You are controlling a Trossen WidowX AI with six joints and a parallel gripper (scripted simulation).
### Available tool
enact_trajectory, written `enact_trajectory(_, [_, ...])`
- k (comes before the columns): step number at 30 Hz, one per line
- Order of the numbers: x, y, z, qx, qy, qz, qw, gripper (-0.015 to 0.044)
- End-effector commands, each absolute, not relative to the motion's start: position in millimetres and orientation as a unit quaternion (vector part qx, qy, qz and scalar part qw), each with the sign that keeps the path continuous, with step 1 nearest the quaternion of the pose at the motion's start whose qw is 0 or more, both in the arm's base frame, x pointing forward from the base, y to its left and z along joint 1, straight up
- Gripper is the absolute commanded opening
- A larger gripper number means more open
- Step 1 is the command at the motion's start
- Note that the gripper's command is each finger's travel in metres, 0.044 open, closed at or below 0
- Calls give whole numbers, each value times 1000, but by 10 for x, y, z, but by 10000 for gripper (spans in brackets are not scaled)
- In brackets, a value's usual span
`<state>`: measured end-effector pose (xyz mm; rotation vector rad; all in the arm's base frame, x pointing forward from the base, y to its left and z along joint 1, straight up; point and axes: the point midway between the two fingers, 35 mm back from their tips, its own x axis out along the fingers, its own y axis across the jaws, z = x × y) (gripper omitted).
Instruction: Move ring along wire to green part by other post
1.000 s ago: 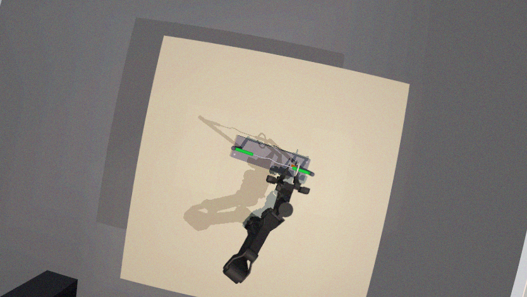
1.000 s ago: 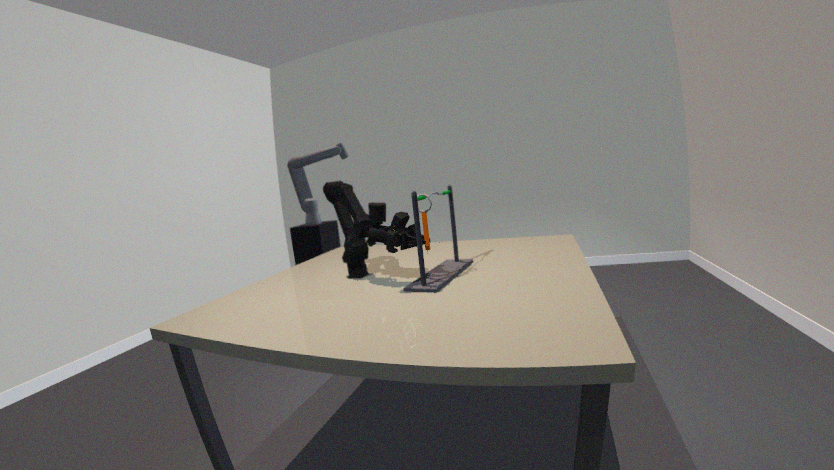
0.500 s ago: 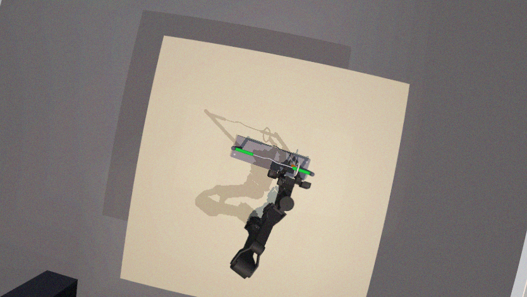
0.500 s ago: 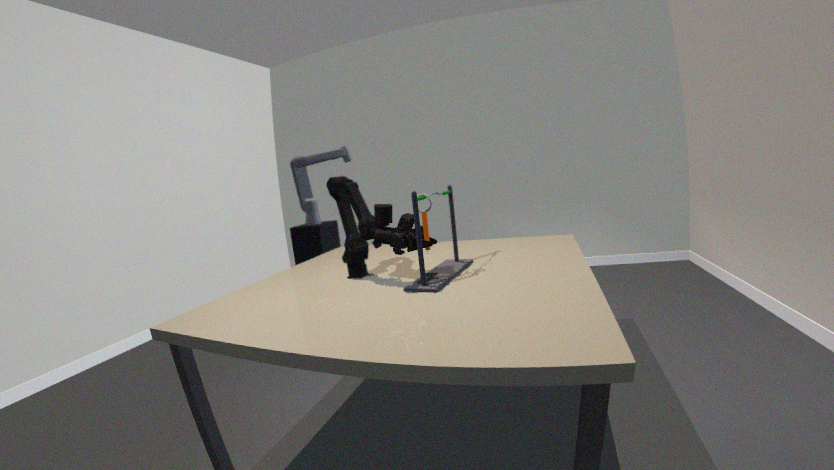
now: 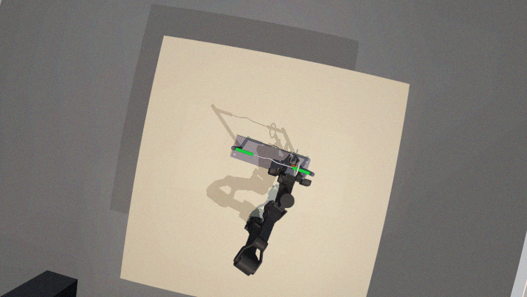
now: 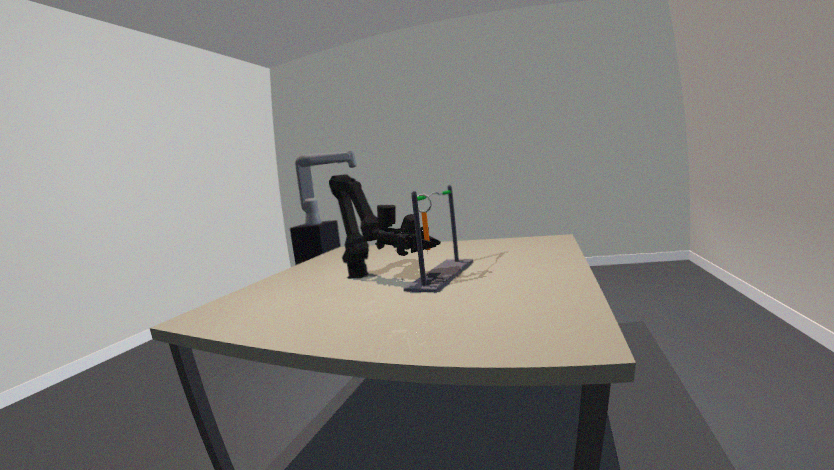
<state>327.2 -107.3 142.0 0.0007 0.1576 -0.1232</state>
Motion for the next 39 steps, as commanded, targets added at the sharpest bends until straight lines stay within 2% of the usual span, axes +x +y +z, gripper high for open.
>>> enact_trajectory(1, [3278, -1081, 1414, 2, 79, -64, 995, 160])
enact_trajectory(12, [3278, -1081, 1414, 2, 79, -64, 995, 160])
enact_trajectory(17, [3276, -1073, 1410, 1, 80, -61, 995, 29])
enact_trajectory(19, [3276, -1073, 1410, 1, 80, -61, 995, 15])
enact_trajectory(25, [3276, -1073, 1410, 1, 80, -61, 995, -142])
enact_trajectory(39, [3275, -1097, 1515, 0, 80, -59, 995, -150])
